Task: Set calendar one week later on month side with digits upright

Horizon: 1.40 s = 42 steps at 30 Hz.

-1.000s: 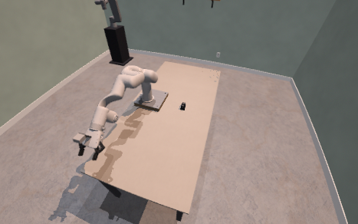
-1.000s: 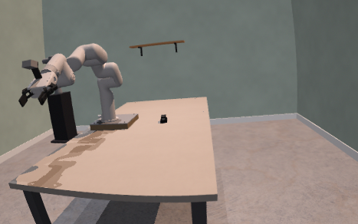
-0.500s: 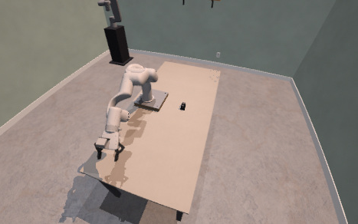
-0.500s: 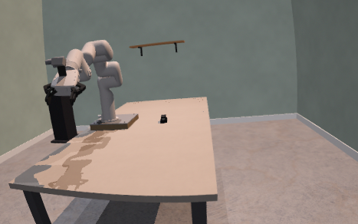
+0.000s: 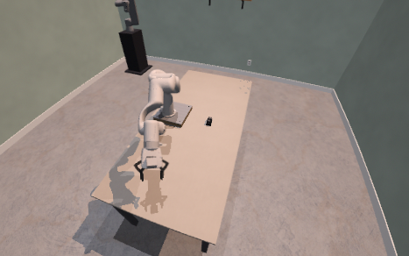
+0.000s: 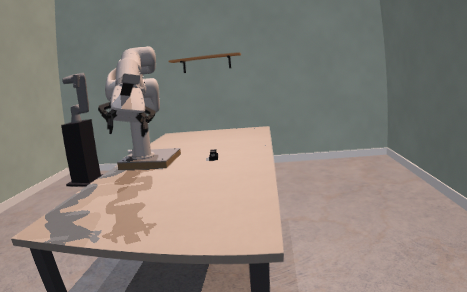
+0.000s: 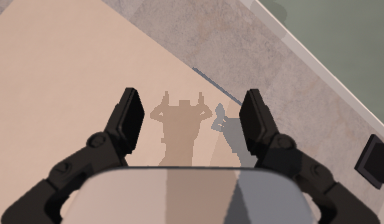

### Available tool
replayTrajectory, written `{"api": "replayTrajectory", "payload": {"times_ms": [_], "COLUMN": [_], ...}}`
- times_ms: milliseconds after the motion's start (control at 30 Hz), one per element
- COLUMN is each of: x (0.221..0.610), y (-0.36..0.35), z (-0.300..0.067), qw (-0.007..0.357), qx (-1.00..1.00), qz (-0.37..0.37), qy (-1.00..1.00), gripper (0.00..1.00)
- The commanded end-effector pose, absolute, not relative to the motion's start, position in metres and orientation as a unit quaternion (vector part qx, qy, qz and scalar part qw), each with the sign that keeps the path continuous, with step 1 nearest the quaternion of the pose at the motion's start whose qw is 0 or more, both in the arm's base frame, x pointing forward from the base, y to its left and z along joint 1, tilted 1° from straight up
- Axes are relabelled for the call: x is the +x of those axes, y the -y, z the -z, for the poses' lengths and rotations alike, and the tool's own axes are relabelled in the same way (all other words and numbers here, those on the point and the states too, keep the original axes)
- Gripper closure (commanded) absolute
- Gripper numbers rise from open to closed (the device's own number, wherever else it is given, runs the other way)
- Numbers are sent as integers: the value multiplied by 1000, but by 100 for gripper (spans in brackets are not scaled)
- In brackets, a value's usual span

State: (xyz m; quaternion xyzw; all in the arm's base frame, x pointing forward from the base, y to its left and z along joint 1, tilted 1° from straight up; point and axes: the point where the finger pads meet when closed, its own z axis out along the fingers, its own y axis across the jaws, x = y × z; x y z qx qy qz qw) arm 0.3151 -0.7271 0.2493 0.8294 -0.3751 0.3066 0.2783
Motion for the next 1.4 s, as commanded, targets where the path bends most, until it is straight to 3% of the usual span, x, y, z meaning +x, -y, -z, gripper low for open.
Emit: {"api": "replayTrajectory", "payload": {"times_ms": [0,333,367,767,800,1367], "x": [367,412,433,476,491,526], "y": [675,623,596,521,488,348], "z": [-245,-237,-233,-222,-217,-196], "qw": [261,244,234,211,201,159], "qx": [870,902,916,944,953,961], "qz": [-289,-270,-260,-235,-223,-177], "qy": [304,233,194,92,47,-144], "gripper": [0,0,0,0,0,0]}}
